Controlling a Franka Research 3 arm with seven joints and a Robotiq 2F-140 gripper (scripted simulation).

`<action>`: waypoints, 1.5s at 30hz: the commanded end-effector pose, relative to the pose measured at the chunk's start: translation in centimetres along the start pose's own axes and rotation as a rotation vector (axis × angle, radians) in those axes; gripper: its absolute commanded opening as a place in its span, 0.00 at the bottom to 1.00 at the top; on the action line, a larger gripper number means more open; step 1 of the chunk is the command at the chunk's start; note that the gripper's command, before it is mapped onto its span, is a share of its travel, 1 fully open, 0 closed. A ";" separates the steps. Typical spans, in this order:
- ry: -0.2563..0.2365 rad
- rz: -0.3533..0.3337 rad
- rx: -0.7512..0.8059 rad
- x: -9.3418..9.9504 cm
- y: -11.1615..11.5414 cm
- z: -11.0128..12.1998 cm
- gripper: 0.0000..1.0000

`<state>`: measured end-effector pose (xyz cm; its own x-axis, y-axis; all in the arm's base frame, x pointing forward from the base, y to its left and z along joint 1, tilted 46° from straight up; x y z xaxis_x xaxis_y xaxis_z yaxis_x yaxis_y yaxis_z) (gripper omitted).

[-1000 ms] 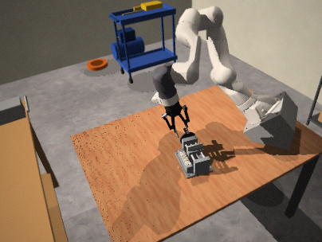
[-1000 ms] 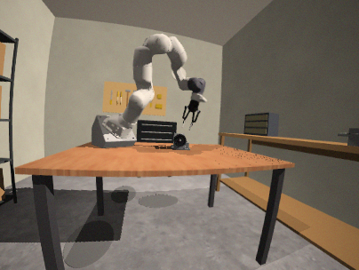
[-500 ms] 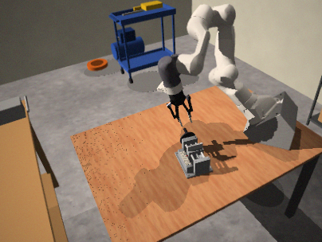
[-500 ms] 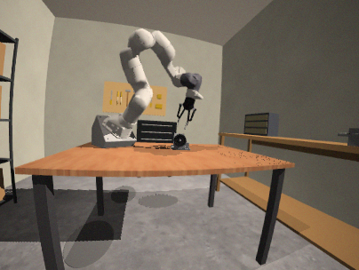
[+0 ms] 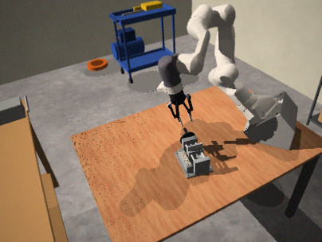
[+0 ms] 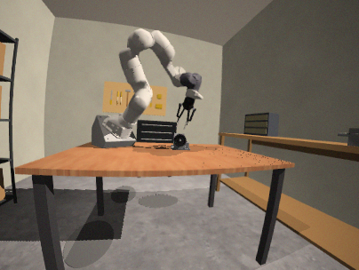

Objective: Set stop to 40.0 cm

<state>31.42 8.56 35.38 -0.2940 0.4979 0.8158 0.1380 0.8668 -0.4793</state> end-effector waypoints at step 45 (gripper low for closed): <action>0.002 0.004 0.015 -6.8 -0.2 -1.7 0.33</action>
<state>34.41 4.98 30.52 -0.2745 0.5081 0.8164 0.1211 0.8605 -0.4949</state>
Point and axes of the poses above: the point where the finger pads meet when closed, its own x axis back along the fingers, its own z axis across the jaws, y = z × x, the point moved 5 cm from there along x, back along the fingers, and after that the axes turned 2 degrees about x, right-handed, at the moved point
